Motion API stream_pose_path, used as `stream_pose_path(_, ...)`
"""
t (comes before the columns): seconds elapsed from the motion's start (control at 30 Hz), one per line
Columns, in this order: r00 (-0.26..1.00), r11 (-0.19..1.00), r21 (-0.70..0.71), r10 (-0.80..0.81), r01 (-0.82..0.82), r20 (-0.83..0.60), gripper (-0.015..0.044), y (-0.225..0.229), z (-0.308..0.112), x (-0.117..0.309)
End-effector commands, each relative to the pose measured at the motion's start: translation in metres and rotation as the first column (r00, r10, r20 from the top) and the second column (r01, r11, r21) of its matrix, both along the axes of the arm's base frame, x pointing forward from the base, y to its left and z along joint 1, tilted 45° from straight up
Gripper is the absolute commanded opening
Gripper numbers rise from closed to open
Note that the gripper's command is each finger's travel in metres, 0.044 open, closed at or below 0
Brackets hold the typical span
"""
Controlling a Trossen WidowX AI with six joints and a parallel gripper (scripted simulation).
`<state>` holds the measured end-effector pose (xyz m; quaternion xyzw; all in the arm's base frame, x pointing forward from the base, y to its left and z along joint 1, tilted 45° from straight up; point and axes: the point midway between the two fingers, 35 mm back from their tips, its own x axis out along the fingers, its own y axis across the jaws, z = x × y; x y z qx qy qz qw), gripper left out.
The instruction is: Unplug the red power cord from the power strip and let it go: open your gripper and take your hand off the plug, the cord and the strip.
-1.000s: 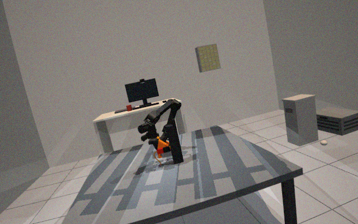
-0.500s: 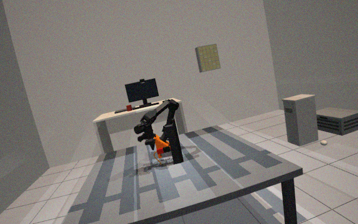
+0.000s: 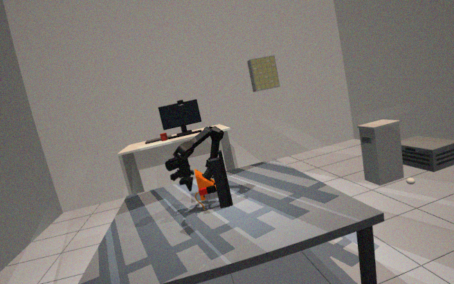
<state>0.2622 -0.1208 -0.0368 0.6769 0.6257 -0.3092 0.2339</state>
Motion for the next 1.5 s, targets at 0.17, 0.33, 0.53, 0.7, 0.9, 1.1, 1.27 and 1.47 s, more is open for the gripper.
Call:
stream_pose_path(0.17,1.0,1.0,-0.007,0.004,-0.003,0.005,0.0,-0.0124,-0.0113,-0.0011)
stream_pose_path(0.33,1.0,1.0,-0.007,0.003,-0.003,0.005,0.0,-0.0142,-0.0118,0.0009)
stream_pose_path(0.53,1.0,1.0,-0.007,0.003,-0.003,0.005,0.0,-0.0143,-0.0116,0.0005)
stream_pose_path(0.7,1.0,1.0,-0.007,0.003,-0.003,0.005,0.0,-0.0138,-0.0119,-0.0009)
stream_pose_path(0.9,1.0,1.0,-0.007,0.003,-0.003,0.005,0.0,-0.0131,-0.0124,-0.002)
stream_pose_path(1.1,1.0,1.0,-0.007,0.003,-0.003,0.005,0.0,-0.0132,-0.0125,-0.0013)
stream_pose_path(1.27,1.0,1.0,-0.007,0.003,-0.003,0.005,0.0,-0.0134,-0.0124,-0.0006)
stream_pose_path(1.47,1.0,1.0,-0.007,0.003,-0.003,0.005,0.0,-0.0135,-0.0123,-0.0004)
